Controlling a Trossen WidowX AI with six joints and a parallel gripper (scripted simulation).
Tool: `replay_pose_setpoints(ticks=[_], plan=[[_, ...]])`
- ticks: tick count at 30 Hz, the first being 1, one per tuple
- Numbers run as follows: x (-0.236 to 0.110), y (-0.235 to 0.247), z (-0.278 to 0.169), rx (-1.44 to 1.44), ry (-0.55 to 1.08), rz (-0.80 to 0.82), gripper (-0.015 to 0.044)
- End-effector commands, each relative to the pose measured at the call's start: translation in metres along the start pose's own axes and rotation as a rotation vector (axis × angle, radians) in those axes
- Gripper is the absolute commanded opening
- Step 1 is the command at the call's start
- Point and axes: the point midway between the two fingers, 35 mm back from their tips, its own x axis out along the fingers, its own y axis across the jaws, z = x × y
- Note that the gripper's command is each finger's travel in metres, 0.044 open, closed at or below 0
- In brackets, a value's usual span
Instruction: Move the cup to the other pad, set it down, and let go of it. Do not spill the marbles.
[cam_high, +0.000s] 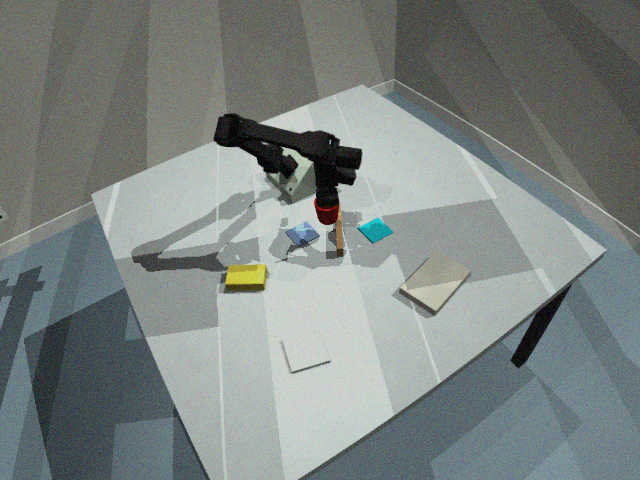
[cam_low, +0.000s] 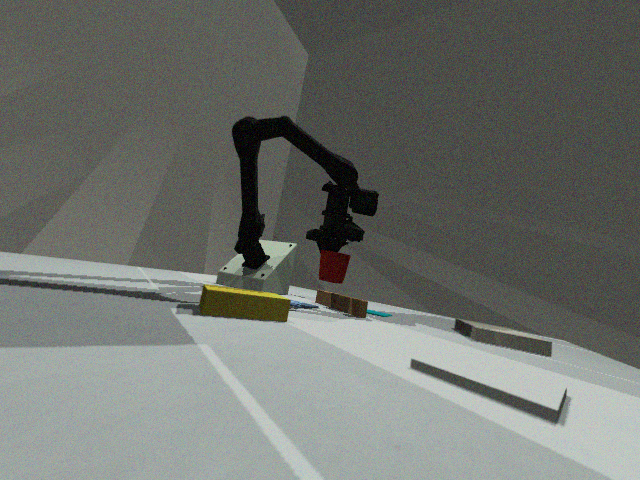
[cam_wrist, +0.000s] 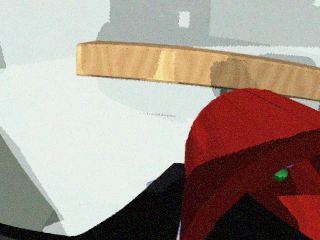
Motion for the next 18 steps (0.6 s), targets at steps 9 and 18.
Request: replay_pose_setpoints(ticks=[9, 18], plan=[[-0.001, -0.001, 0.023, 0.005, -0.002, 0.004, 0.0], [-0.002, -0.002, 0.04, 0.006, -0.003, 0.004, 0.0]])
